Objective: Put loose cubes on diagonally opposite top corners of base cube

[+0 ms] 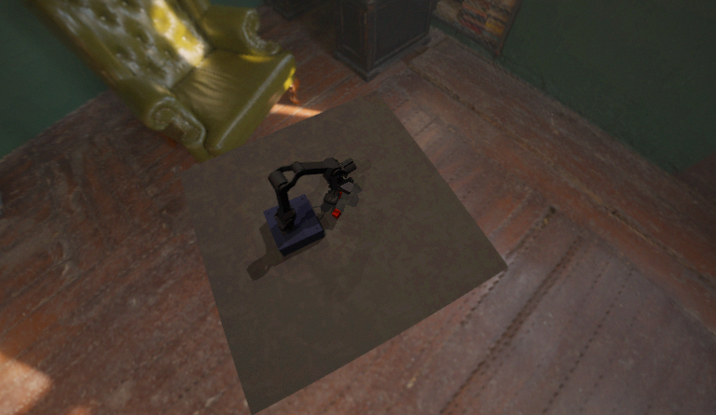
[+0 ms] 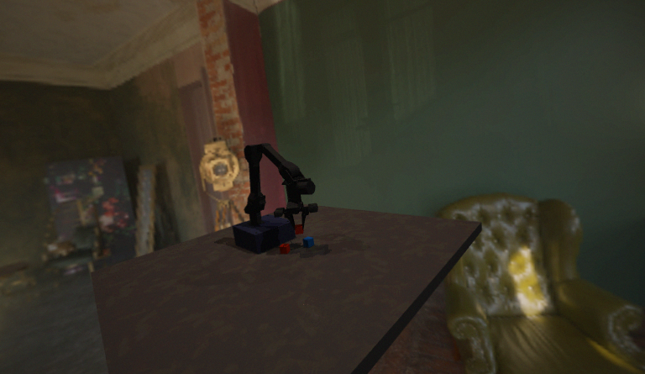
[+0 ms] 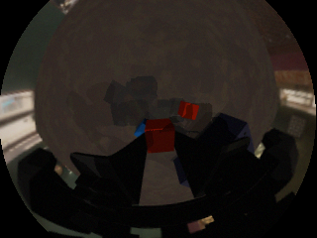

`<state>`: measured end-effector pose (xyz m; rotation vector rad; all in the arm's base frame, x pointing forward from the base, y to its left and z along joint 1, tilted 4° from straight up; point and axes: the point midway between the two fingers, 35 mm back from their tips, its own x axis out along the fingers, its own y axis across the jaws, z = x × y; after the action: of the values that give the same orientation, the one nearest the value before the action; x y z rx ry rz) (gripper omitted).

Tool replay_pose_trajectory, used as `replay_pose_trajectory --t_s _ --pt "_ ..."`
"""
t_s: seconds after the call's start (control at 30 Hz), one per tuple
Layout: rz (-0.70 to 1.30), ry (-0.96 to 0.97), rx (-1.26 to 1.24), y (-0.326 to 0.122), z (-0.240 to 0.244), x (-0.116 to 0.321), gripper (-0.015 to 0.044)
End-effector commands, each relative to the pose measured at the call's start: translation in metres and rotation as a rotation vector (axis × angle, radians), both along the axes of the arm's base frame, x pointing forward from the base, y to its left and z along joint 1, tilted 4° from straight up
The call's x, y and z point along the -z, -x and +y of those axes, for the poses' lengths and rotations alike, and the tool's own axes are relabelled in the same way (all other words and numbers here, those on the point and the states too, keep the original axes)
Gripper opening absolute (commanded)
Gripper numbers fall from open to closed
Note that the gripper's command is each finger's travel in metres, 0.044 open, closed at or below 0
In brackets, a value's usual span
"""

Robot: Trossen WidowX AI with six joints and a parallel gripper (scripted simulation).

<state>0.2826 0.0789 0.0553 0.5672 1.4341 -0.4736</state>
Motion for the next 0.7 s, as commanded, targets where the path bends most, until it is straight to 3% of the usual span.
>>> replay_pose_trajectory --t_s 0.0,0.67 --pt "0.004 0.003 -0.003 0.003 0.010 0.003 0.0105" --pt "0.001 0.000 -0.029 0.017 0.052 0.011 0.0105"
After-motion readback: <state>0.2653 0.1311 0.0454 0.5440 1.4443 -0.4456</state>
